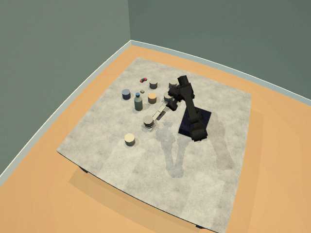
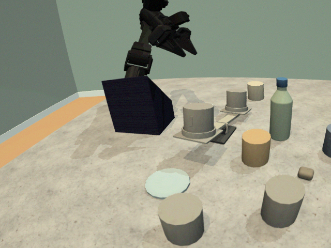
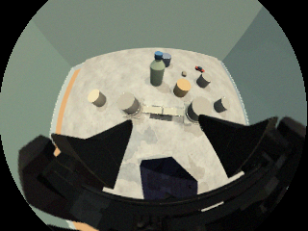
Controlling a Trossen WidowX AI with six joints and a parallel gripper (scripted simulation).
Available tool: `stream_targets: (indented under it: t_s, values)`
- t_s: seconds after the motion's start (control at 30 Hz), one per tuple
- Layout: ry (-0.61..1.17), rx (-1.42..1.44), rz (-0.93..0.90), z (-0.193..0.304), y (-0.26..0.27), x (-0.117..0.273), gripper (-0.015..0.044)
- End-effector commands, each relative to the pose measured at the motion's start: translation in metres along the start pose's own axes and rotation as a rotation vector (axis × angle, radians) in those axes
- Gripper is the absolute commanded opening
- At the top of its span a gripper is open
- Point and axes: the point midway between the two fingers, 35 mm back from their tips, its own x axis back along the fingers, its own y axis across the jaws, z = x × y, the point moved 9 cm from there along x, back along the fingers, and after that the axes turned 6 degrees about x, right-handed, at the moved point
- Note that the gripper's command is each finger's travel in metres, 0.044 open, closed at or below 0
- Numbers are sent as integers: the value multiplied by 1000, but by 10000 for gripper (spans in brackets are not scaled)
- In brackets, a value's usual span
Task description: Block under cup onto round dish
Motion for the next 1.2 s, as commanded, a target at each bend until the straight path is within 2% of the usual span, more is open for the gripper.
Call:
stream_targets:
  t_s: [0.0,0.6,1.17]
  values:
    - [41,94,-26,-13,1,-5,440]
    - [245,643,-208,-70,25,-58,440]
    - [378,1140,-481,-104,73,-138,440]
